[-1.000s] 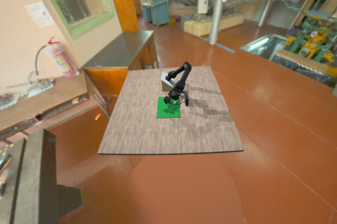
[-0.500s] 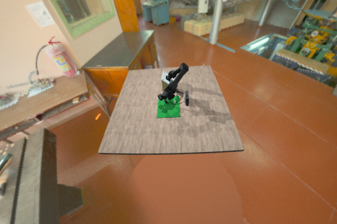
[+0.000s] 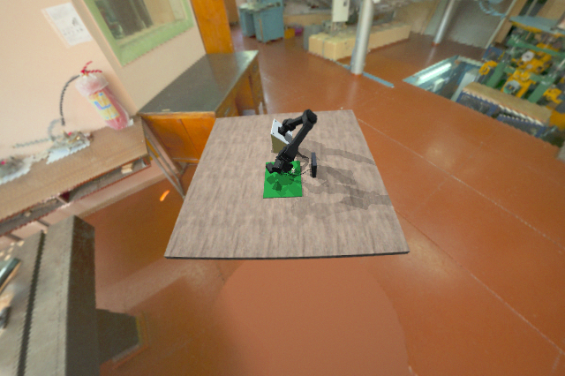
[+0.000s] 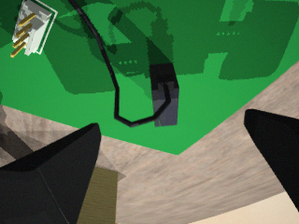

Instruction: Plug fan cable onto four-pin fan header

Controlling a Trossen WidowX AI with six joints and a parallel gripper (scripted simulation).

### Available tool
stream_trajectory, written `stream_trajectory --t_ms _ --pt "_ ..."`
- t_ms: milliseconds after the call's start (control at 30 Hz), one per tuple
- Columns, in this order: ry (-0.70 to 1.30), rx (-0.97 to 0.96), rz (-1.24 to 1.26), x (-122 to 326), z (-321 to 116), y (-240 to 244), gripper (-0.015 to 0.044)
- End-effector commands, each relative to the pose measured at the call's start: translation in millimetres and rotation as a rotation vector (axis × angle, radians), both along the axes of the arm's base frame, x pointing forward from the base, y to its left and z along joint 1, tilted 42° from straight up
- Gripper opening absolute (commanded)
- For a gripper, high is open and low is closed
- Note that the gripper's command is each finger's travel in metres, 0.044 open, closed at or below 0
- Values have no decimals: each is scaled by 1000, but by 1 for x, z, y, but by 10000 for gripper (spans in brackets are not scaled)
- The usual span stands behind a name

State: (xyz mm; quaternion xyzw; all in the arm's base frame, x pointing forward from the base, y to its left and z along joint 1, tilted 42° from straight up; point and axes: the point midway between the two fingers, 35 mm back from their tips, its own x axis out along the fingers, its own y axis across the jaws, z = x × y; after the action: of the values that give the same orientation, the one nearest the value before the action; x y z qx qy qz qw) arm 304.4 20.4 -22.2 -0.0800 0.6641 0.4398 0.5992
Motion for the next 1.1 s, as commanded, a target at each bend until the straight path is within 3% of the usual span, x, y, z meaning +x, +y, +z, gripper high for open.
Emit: stream_trajectory --t_ms 0,633,833,1067 --pt "8 3 -4 -1 -6 5 440" --pt "8 5 -4 -1 -24 22 440" --pt "3 2 2 0 -22 21 282" --pt "3 2 2 0 -22 21 236"
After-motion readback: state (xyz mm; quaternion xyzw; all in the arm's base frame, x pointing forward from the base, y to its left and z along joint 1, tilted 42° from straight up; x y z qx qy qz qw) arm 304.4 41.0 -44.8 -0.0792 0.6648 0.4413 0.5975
